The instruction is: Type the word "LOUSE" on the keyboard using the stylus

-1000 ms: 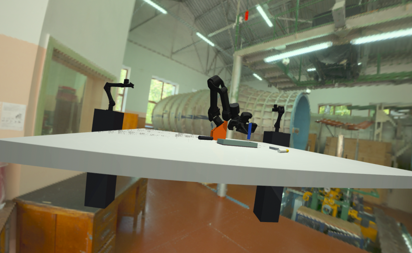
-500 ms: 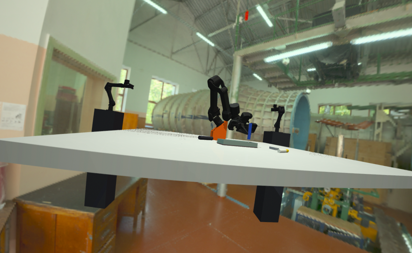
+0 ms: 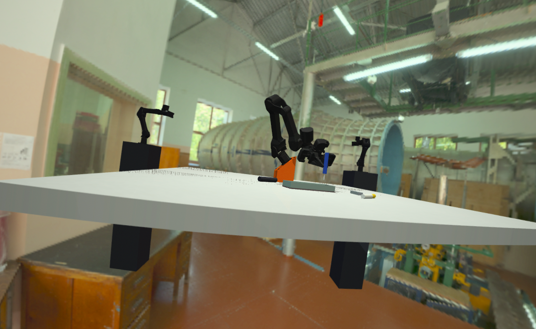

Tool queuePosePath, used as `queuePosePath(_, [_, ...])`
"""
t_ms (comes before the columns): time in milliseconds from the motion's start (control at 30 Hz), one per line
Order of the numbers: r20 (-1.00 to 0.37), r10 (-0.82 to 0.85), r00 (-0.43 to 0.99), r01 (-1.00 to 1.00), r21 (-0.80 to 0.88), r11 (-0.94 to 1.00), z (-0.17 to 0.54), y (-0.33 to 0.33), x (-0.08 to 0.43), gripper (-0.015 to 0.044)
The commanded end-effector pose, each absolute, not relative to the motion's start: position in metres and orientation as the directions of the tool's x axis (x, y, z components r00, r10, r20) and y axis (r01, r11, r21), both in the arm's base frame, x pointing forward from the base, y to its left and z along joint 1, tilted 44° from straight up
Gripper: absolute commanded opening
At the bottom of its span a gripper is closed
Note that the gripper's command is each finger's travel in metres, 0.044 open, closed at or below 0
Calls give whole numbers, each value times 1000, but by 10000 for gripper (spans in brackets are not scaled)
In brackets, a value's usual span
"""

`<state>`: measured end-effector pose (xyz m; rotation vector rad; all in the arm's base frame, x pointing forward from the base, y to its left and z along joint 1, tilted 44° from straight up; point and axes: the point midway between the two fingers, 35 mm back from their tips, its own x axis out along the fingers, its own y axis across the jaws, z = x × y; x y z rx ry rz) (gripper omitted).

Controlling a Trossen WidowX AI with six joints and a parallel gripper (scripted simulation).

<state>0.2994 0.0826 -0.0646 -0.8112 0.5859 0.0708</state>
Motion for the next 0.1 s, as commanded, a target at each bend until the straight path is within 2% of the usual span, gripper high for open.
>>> queuePosePath(0, [-516,-161,842,-272,-662,699,-61,85,300,81])
queuePosePath(67, [-518,-158,841,-277,-663,696,-63,84,299,81])
